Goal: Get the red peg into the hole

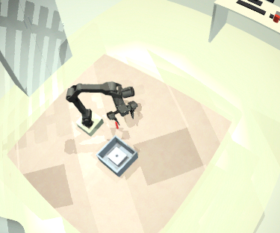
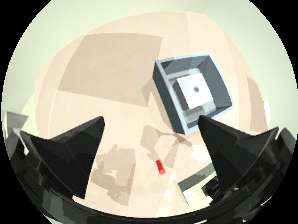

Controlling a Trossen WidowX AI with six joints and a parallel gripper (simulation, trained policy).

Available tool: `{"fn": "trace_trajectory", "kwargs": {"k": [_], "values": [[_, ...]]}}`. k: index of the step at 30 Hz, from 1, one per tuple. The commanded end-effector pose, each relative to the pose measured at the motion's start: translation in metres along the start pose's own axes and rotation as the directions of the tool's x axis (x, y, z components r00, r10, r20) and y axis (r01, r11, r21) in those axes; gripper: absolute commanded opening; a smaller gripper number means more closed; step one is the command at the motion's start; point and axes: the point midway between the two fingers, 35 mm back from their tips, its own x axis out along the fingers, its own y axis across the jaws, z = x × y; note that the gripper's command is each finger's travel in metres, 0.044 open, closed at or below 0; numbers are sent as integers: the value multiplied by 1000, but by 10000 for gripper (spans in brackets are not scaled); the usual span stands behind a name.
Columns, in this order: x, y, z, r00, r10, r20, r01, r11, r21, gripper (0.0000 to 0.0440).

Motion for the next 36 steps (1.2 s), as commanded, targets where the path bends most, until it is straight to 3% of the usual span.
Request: {"fn": "trace_trajectory", "kwargs": {"k": [1,17,36], "values": [[1,-7,-21,996,-25,-82,25,1000,10,440],[28,-30,-108,898,-194,-394,214,977,5,440],[78,-29,-160,847,-226,-482,284,958,49,440]]}}
